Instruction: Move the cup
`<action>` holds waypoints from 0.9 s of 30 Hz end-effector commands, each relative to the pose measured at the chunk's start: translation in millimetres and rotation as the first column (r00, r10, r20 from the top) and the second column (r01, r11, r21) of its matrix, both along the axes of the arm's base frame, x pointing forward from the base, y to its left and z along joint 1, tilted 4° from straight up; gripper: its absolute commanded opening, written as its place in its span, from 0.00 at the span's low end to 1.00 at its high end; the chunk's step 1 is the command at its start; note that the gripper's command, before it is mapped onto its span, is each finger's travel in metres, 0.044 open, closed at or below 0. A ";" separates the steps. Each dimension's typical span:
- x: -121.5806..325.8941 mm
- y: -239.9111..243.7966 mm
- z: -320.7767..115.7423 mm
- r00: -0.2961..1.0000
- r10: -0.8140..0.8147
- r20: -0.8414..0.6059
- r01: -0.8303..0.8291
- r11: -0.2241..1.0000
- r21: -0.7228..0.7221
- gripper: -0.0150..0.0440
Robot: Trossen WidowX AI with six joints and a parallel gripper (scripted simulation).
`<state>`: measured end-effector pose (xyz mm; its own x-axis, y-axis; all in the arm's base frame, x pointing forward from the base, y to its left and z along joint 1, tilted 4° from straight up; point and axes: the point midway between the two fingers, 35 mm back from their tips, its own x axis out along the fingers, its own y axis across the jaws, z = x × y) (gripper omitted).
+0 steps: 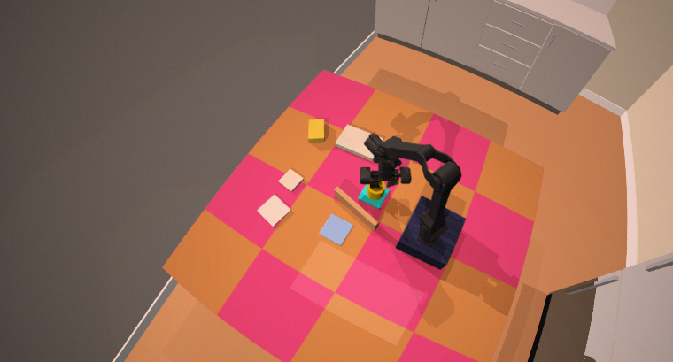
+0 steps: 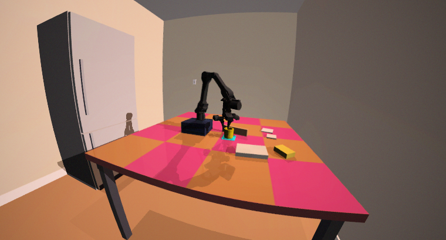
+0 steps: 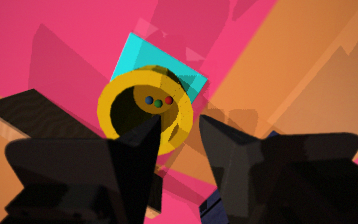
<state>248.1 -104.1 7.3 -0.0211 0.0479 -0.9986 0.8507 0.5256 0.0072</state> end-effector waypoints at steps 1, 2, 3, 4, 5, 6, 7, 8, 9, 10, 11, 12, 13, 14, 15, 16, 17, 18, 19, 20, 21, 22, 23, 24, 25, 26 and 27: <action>1.2 -1.1 8.7 1.000 0.005 0.007 -0.005 1.000 -0.005 0.50; 1.1 -1.1 10.5 1.000 0.005 0.006 -0.005 1.000 -0.005 0.50; 1.0 -1.0 12.1 1.000 0.005 0.006 -0.005 1.000 -0.005 0.50; 1.0 -1.0 13.7 1.000 0.005 0.006 -0.005 1.000 -0.006 0.50; 0.9 -0.9 15.2 1.000 0.005 0.006 -0.005 1.000 -0.006 0.50; 0.7 -0.9 16.8 1.000 0.005 0.006 -0.005 1.000 -0.006 0.50; 0.6 -0.8 18.4 1.000 0.006 0.006 -0.005 1.000 -0.006 0.50; 0.4 -0.6 20.0 1.000 0.006 0.006 -0.006 1.000 -0.006 0.50; 0.2 -0.5 21.2 1.000 0.006 0.006 -0.006 1.000 -0.006 0.50; 0.0 -0.3 22.3 1.000 0.006 0.006 -0.006 1.000 -0.006 0.50; -0.3 -0.1 23.2 1.000 0.006 0.006 -0.006 1.000 -0.006 0.50; -0.5 0.1 23.6 1.000 0.006 0.006 -0.006 1.000 -0.006 0.50; -0.8 0.4 19.0 1.000 0.001 0.002 -0.001 1.000 -0.001 0.55; -0.8 0.4 19.0 1.000 0.001 0.002 -0.001 1.000 -0.001 0.59; -0.8 0.4 19.0 1.000 0.001 0.002 -0.001 1.000 -0.001 0.64; -0.8 0.4 19.0 1.000 0.001 0.002 -0.001 1.000 -0.001 0.68; -0.8 0.4 19.0 1.000 0.001 0.002 -0.001 1.000 -0.001 0.72; -0.8 0.4 19.0 1.000 0.001 0.002 -0.001 1.000 -0.001 0.77; -0.8 0.4 19.0 1.000 0.001 0.002 -0.001 1.000 -0.001 0.81; -0.8 0.4 19.0 1.000 0.001 0.002 -0.001 1.000 -0.001 0.86; -0.7 0.3 19.7 1.000 0.001 0.002 -0.001 1.000 -0.001 0.90; -0.5 0.2 21.1 1.000 0.001 0.002 -0.001 1.000 -0.001 0.95; -0.3 0.0 23.2 1.000 0.001 0.002 -0.001 1.000 -0.001 0.99; 0.1 -0.2 25.8 1.000 0.001 0.002 -0.001 1.000 -0.001 1.00; 0.4 -0.5 29.1 1.000 0.002 0.002 -0.002 1.000 -0.002 1.00; 0.6 -0.7 32.8 1.000 0.002 0.003 -0.002 1.000 -0.002 1.00; 0.9 -0.9 37.0 1.000 0.002 0.003 -0.002 1.000 -0.002 1.00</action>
<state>246.2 -103.3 33.0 -0.0303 0.0520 -0.9982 0.8506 0.5259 0.0016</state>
